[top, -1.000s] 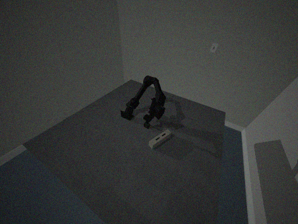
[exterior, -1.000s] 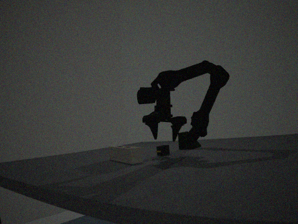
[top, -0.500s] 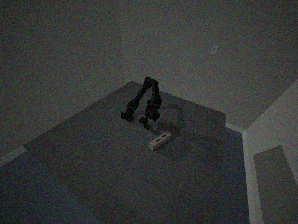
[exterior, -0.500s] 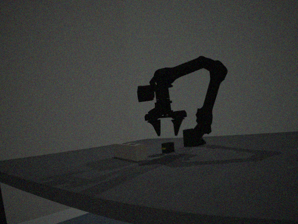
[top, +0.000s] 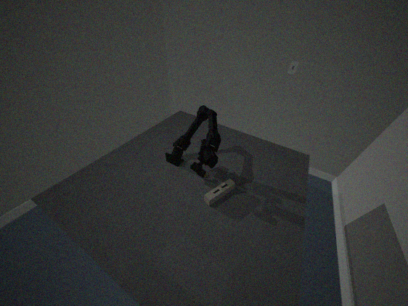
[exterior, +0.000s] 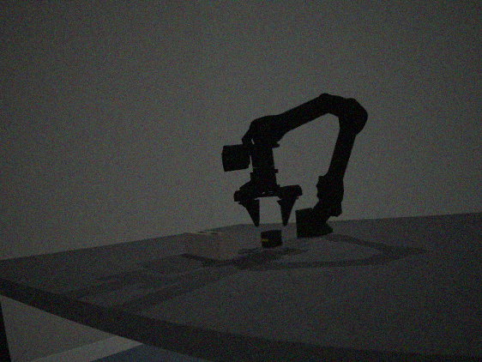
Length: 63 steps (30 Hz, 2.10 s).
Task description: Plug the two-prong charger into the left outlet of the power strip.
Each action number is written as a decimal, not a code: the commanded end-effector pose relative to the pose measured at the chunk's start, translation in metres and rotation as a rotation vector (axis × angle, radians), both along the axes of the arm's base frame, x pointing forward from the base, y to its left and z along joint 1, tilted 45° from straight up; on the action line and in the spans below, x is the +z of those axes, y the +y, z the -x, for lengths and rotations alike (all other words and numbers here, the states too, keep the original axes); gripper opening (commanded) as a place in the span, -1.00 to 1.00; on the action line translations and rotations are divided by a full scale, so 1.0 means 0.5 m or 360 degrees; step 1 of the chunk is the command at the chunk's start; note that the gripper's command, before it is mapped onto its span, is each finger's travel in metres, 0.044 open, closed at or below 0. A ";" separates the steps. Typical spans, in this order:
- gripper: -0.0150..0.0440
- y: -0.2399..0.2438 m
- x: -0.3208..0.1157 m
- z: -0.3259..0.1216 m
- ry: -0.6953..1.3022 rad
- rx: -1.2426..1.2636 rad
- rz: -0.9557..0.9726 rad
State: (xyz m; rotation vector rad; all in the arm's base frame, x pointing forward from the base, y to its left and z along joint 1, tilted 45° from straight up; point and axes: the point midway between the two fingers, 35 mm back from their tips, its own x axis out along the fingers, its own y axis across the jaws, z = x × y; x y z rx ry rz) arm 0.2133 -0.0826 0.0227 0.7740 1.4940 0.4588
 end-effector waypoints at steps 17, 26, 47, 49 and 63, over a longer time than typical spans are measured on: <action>1.00 0.044 -0.045 -0.009 0.0003 -0.0009 -0.0006; 1.00 0.065 -0.065 -0.011 0.0003 -0.0008 -0.0008; -0.45 0.055 -0.055 -0.010 0.0000 0.0001 -0.0003; -0.49 0.045 -0.047 -0.009 0.0001 0.0000 -0.0002; -0.49 -0.015 0.019 0.007 0.0009 -0.0013 -0.0006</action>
